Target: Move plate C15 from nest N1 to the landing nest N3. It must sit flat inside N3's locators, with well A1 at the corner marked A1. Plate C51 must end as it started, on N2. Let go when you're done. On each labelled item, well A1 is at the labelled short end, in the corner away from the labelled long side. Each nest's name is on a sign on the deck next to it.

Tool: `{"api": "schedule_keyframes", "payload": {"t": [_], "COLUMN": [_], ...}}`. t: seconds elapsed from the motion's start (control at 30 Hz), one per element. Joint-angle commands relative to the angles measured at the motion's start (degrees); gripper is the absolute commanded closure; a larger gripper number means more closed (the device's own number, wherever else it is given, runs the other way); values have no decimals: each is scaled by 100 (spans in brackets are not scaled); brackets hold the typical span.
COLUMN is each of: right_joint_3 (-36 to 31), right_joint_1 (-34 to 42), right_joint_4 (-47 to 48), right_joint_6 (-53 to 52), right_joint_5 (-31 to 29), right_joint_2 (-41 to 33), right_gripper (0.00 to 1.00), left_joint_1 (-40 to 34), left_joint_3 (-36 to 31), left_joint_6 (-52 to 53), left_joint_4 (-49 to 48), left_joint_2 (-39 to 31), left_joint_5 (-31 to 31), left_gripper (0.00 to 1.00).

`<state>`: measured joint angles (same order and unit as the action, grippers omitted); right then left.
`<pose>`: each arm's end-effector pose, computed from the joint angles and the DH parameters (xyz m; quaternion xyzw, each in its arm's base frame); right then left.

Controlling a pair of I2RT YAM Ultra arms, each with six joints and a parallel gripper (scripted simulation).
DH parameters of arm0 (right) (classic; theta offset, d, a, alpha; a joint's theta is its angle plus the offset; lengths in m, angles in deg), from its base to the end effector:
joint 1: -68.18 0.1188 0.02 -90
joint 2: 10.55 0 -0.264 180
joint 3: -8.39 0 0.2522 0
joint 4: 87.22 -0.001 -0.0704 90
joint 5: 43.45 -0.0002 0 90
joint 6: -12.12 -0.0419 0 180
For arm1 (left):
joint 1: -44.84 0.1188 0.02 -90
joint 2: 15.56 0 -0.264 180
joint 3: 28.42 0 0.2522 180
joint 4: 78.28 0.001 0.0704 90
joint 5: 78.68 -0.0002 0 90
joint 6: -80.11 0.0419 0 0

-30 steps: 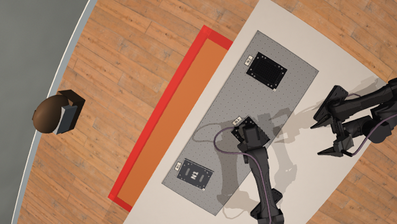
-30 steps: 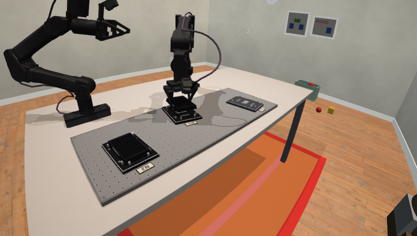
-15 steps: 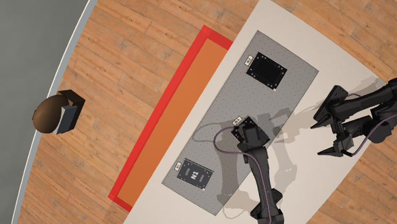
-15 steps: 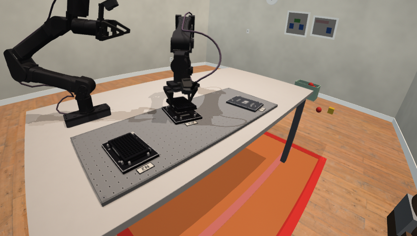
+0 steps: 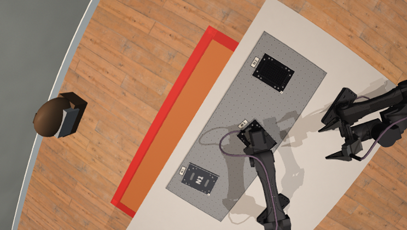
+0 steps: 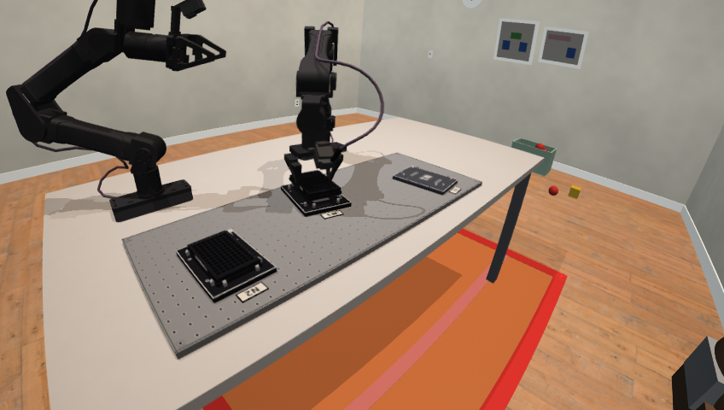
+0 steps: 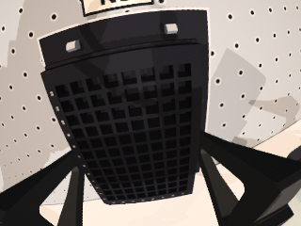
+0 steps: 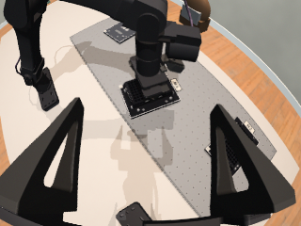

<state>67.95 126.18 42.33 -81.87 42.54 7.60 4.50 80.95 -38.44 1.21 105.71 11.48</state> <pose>0.0382 0.0575 0.3500 -0.3249 0.6876 0.3113 0.5699 0.3063 -0.2587 0.1802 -0.1027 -0.9946 -0.0080 0.0092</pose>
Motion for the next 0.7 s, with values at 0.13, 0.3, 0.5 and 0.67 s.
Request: {"api": "schedule_keyframes", "payload": {"t": [0.13, 0.3, 0.5, 0.67], "right_joint_3": [101, 101, 101, 101], "right_joint_1": [-34, -34, -34, -34], "right_joint_4": [-126, -126, -126, -126], "right_joint_6": [-14, -14, -14, -14], "right_joint_5": [26, 26, 26, 26], "right_joint_2": [-74, -74, -74, -74], "right_gripper": [0, 0, 0, 0], "left_joint_1": [18, 1, 3, 5], "left_joint_3": [31, -67, -143, -338], "left_joint_6": [15, 0, 0, 1], "left_joint_4": [-57, -138, -310, -619], "left_joint_2": [-138, -77, -86, 1], "left_joint_5": [15, -3, -7, -14], "left_gripper": [19, 19, 19, 19]}}
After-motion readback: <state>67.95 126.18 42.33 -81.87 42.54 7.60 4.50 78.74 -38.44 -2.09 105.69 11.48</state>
